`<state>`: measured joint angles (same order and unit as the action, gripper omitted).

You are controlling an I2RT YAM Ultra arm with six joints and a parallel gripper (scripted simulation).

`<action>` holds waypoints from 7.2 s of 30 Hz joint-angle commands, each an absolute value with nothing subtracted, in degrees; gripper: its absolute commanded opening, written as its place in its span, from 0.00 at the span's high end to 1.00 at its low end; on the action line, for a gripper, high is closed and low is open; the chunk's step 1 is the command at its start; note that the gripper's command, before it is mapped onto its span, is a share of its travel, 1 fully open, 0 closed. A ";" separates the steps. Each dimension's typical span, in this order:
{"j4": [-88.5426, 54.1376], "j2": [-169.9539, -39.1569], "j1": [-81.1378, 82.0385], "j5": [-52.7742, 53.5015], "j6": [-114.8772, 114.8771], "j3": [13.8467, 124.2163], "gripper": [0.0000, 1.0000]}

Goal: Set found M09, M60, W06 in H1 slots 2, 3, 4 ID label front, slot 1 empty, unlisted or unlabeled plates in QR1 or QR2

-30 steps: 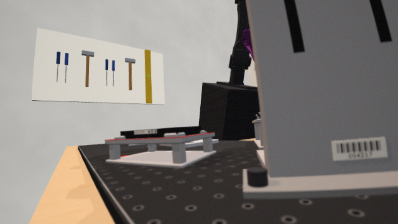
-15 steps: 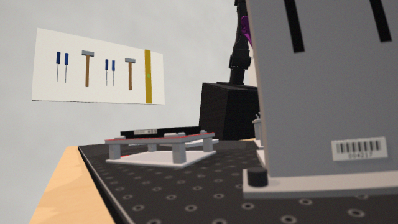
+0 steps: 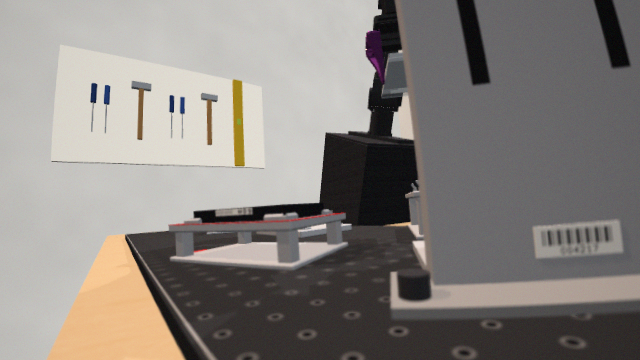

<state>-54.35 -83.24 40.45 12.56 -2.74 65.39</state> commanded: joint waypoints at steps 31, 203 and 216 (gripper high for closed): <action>-54.35 -86.00 20.38 18.24 -43.63 63.14 0.14; -14.60 -118.14 0.42 21.28 -91.66 48.30 0.14; -12.89 -119.63 0.92 21.23 -91.11 48.29 0.14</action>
<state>-13.47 -119.85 1.04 21.21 -91.22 48.18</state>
